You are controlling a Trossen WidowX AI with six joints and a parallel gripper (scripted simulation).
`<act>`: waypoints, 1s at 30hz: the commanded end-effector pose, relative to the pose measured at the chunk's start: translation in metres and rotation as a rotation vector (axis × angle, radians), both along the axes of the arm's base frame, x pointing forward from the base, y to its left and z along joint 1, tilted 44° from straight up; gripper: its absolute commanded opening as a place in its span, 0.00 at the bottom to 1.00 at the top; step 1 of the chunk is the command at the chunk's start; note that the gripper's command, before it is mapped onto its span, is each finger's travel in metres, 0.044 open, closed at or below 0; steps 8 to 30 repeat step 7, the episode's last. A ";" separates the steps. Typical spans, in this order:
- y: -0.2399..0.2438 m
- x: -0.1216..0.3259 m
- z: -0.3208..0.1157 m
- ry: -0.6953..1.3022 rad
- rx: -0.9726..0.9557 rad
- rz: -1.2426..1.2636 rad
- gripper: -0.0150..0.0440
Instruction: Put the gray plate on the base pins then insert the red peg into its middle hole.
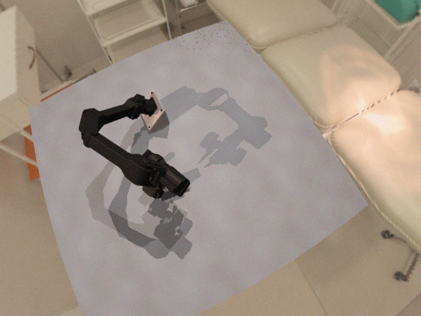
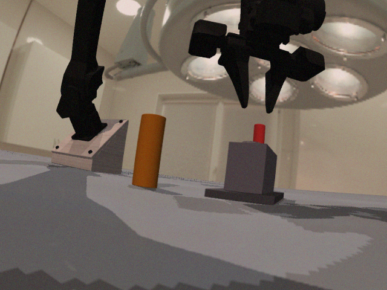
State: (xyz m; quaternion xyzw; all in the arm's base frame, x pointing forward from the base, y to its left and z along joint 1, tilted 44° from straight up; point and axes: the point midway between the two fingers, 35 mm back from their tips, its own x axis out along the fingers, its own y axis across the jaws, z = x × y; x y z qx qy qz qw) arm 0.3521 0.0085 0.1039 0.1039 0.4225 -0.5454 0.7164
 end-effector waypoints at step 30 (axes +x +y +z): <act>0.004 -0.001 0.005 -0.005 0.000 0.001 0.51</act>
